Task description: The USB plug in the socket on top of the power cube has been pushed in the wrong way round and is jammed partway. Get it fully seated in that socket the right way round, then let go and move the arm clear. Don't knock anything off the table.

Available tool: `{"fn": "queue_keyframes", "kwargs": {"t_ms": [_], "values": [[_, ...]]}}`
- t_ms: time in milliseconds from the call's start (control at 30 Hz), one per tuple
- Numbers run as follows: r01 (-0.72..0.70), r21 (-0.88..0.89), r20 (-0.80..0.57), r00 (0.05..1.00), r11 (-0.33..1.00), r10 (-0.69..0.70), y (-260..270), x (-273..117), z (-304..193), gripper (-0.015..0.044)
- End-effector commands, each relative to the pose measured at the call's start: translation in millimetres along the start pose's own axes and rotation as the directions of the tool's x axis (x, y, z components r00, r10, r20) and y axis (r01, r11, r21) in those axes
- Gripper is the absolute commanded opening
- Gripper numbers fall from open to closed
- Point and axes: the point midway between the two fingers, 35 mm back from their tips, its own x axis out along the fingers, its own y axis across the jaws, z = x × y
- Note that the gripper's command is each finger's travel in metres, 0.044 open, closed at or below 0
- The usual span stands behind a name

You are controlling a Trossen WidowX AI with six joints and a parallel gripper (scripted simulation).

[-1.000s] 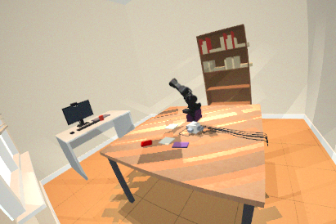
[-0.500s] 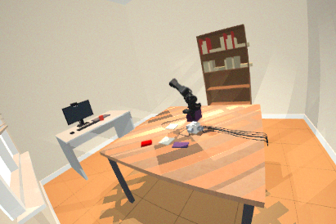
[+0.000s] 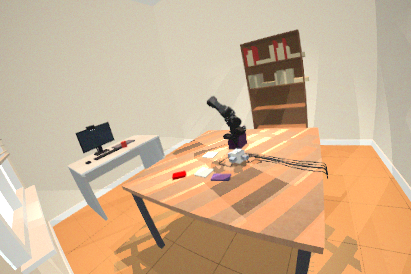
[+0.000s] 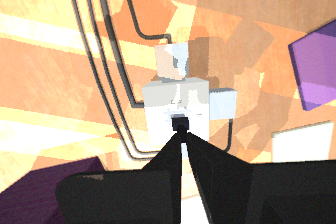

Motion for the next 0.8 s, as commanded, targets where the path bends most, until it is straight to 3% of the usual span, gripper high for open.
{"fn": "queue_keyframes", "kwargs": {"t_ms": [0, 767], "values": [[-0.003, -0.008, -0.009, 1.0, 1.0, 0.003, 0.1, 2.8, -1.2, 0.0], [-0.003, -0.018, -0.02, 1.0, 1.0, 0.003, 0.2, 5.6, -2.7, 0.0]]}}
